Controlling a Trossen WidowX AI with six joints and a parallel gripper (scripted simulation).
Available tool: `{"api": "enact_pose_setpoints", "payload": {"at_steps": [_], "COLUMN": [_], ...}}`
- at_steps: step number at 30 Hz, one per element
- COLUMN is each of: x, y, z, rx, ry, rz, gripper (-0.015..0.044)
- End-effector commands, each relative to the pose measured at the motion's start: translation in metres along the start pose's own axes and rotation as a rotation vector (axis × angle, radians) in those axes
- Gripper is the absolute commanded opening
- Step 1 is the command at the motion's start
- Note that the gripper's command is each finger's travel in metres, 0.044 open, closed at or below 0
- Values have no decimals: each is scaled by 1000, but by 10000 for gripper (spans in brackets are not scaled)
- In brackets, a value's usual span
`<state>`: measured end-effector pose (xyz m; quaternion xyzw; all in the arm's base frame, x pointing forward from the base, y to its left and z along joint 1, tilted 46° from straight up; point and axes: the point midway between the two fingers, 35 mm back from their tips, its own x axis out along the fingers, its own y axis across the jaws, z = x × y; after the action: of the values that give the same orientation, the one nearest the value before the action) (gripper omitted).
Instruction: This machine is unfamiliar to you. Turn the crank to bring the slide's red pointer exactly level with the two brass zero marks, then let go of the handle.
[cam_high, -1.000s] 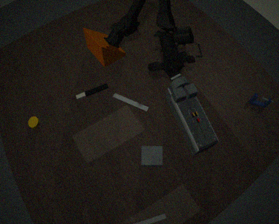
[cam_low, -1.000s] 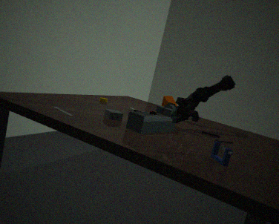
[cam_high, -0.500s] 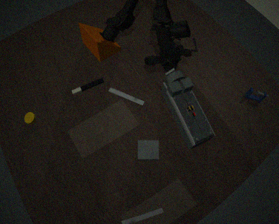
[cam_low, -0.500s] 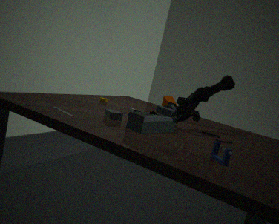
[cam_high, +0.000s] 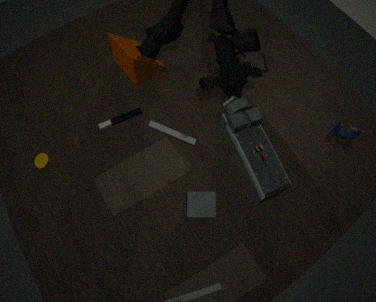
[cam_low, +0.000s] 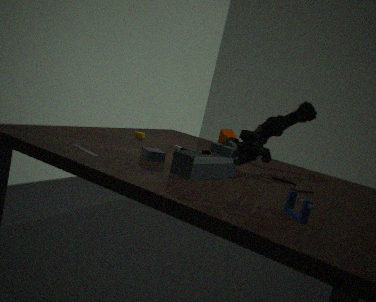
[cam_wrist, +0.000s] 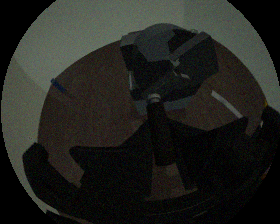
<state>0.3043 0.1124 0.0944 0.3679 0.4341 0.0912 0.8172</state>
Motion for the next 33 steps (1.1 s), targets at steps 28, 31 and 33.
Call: {"api": "enact_pose_setpoints", "payload": {"at_steps": [28, 31, 33], "x": [-8, -8, -8], "y": [6, 6, 6], "z": [8, 8, 8], "rx": [-6, -6, -6], "ry": [-9, -9, -9], "rz": [16, 16, 16], "gripper": [0, 0, 0]}}
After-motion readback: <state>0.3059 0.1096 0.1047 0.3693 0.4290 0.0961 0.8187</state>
